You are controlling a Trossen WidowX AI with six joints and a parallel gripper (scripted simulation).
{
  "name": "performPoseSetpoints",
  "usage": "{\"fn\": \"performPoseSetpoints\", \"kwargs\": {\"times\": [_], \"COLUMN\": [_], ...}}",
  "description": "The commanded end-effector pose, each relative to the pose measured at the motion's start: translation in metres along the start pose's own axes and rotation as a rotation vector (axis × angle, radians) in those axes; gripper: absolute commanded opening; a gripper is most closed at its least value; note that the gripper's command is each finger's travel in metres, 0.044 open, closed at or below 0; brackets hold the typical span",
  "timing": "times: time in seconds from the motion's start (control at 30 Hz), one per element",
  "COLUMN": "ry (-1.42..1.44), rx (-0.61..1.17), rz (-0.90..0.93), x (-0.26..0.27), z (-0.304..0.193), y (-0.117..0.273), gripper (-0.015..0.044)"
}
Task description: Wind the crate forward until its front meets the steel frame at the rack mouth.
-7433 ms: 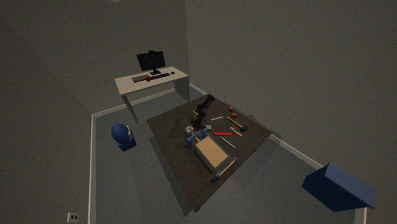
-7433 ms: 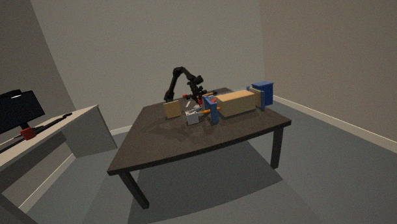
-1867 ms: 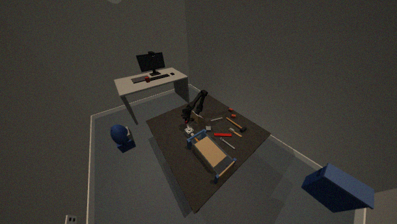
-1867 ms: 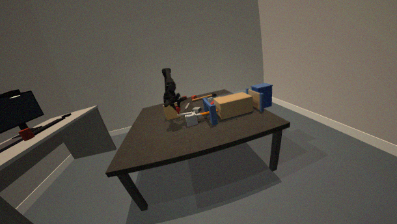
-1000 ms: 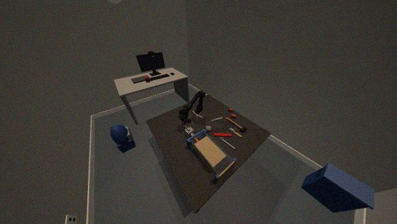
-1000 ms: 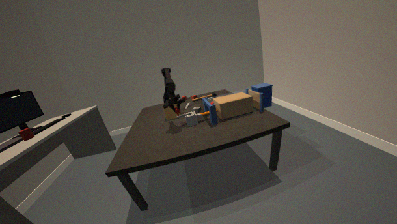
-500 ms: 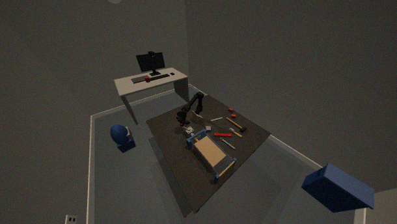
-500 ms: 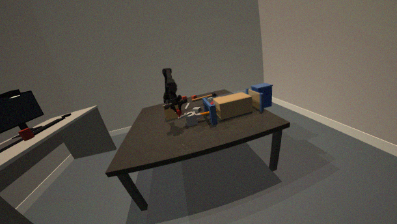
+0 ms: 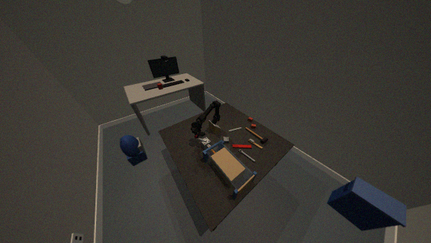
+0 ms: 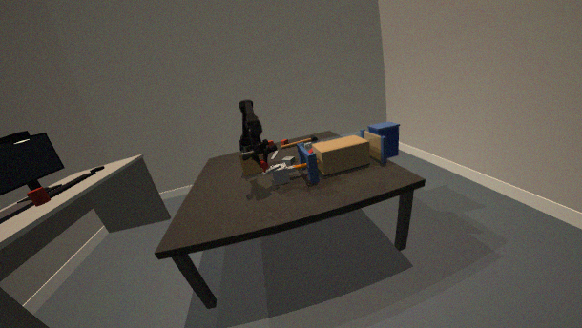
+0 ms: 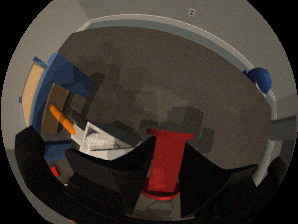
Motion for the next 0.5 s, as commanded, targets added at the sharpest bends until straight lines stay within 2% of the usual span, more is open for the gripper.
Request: {"fn": "performPoseSetpoints", "kwargs": {"times": [0.0,0.47], "ry": [0.011,0.012], "rx": [-0.015,-0.016], "rz": [0.015,0.017], "x": [0.009,0.023], "z": [0.010,0.025], "y": [-0.007,-0.013], "gripper": [0.0000,0.0000]}}
Point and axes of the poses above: the point midway between the two fingers, 35 mm back from their tips, its own y axis back along the fingers, its own x axis across the jaws, z = x × y, the point moved 8 cm from there along y, back along the fingers, and after that the axes turned 3 degrees about -y, right-handed, at the moved point
